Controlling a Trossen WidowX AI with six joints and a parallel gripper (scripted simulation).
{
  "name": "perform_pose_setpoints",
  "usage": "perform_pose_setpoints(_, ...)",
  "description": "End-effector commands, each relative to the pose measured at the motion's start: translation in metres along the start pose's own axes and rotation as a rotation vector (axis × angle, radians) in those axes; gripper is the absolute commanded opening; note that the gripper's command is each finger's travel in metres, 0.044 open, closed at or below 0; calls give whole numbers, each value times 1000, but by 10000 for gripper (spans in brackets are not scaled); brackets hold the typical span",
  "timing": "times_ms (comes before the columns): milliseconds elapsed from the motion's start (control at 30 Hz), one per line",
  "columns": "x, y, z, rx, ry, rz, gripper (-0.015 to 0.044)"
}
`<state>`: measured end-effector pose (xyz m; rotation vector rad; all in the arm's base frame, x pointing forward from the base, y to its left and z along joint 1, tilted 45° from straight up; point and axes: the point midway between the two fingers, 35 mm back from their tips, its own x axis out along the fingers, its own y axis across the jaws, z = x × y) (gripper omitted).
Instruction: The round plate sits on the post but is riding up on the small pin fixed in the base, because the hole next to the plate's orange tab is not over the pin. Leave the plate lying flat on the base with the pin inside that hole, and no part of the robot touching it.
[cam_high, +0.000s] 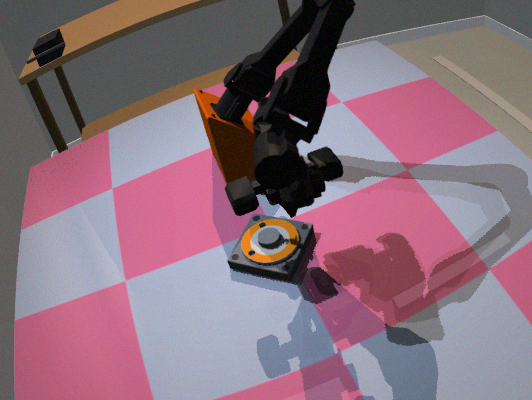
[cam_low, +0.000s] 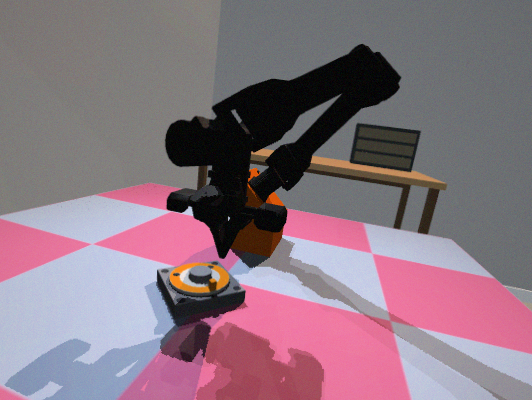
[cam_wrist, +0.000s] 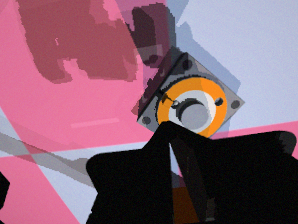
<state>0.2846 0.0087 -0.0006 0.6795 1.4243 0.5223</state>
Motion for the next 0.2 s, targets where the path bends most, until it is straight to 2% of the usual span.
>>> perform_pose_setpoints(0, 0, 0, 0, 4, 0, 1, 0)
perform_pose_setpoints(167, 0, 0, 0, 4, 0, 1, 0)
